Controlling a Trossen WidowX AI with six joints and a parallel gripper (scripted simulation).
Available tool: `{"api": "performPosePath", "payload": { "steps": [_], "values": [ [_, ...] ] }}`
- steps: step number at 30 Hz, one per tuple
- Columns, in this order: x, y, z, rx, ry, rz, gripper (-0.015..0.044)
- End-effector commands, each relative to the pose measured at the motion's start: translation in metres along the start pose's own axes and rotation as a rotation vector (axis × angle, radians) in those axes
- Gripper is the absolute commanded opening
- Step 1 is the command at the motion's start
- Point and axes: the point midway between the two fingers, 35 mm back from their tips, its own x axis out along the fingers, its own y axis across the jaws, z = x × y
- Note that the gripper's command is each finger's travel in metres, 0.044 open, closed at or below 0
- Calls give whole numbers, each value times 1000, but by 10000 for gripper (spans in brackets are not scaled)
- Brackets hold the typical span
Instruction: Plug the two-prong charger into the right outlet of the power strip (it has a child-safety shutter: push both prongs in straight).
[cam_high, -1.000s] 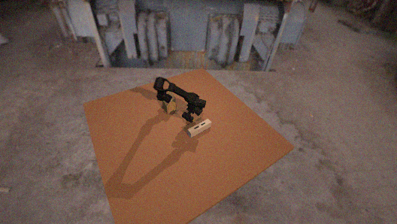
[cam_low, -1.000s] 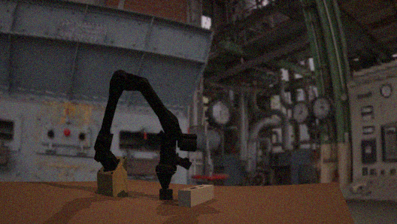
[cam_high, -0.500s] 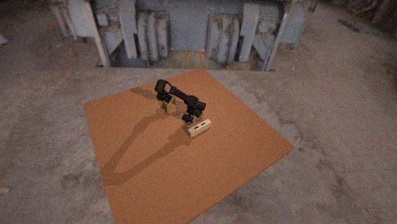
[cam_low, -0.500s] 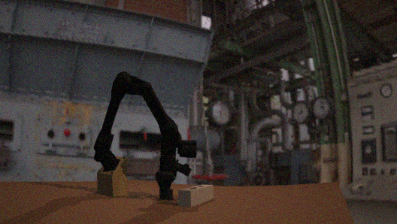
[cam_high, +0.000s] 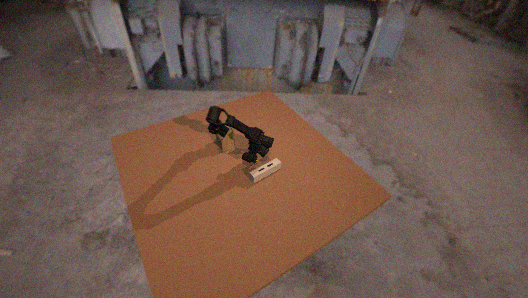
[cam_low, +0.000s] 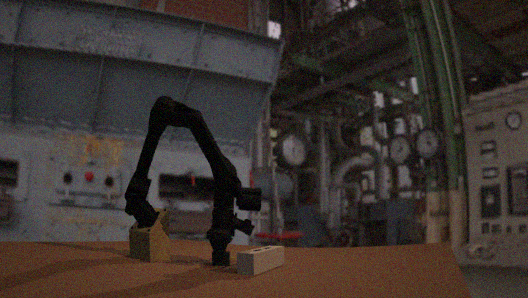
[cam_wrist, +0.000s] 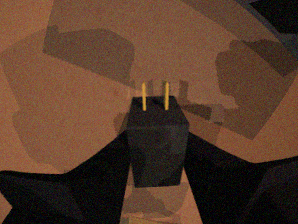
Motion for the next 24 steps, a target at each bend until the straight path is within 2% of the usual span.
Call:
{"api": "performPosePath", "payload": {
  "steps": [1, 4, 8, 17, 24],
  "values": [
    [-1, 0, 0, 1, -1, 0, 112],
    [-1, 0, 0, 1, -1, 0, 92],
    [-8, 0, 0, -1, -2, 0, 0],
    [-52, 1, -7, -7, -2, -3, 0],
    [-53, -1, -8, 17, -2, -1, 0]
  ]
}}
